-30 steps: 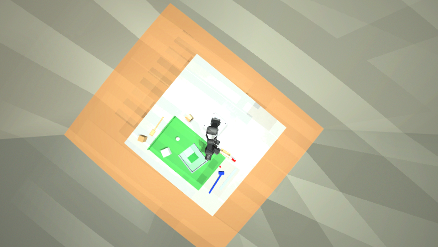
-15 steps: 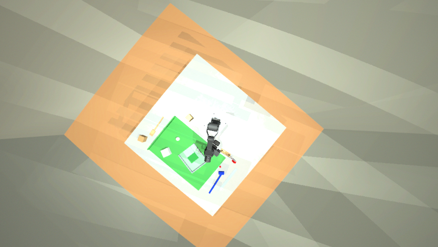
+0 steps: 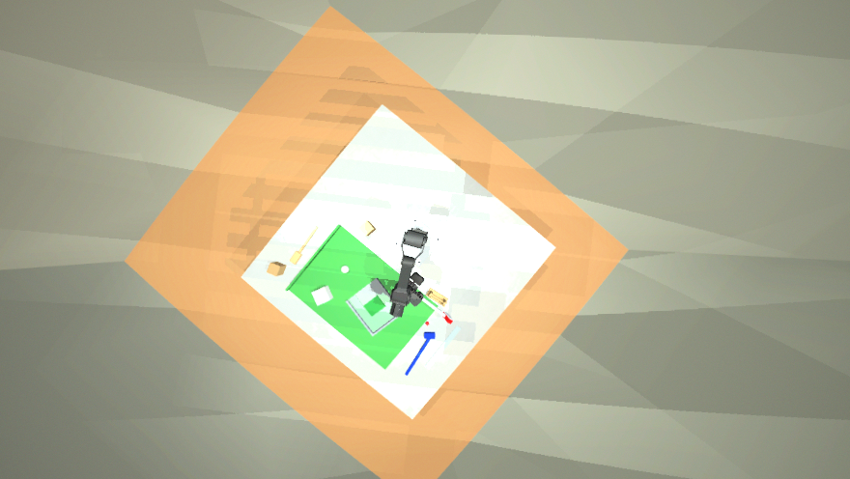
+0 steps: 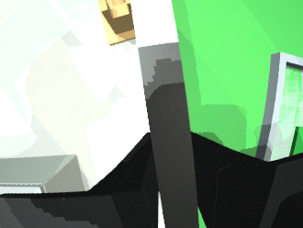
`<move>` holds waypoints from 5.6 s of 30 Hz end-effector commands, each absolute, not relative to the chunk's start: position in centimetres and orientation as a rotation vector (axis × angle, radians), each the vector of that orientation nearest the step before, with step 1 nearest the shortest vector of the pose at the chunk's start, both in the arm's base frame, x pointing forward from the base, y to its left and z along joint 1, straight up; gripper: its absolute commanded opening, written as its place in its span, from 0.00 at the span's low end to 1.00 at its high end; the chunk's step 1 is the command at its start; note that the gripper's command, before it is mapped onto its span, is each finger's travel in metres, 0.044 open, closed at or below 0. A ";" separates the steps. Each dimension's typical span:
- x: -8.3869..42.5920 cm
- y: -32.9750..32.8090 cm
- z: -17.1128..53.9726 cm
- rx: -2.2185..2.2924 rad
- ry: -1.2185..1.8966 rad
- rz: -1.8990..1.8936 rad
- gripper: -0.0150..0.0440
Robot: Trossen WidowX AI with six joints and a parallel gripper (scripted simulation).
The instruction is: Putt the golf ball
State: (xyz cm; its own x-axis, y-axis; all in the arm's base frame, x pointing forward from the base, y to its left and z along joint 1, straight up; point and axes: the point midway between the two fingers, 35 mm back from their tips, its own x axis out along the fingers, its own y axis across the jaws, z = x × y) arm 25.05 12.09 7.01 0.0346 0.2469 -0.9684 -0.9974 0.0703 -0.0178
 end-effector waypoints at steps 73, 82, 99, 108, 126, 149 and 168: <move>16.1 -22.3 9.4 0.246 1.536 -0.273 0.25; 16.1 -22.5 7.4 0.249 1.536 -0.276 0.25; 16.2 -22.5 4.0 0.249 1.536 -0.276 0.25; 16.2 -22.5 2.6 0.249 1.536 -0.276 0.25; 15.7 -24.1 2.5 0.246 1.535 -0.275 0.25; 19.3 -15.3 2.4 0.255 1.536 -0.270 0.25; 19.5 -12.1 8.3 0.255 1.534 -0.269 0.25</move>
State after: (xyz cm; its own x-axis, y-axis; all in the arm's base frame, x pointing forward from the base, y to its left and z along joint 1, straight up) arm 19.39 -12.02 7.08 0.0065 -0.0037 -1.0000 0.3253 0.9456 -0.0014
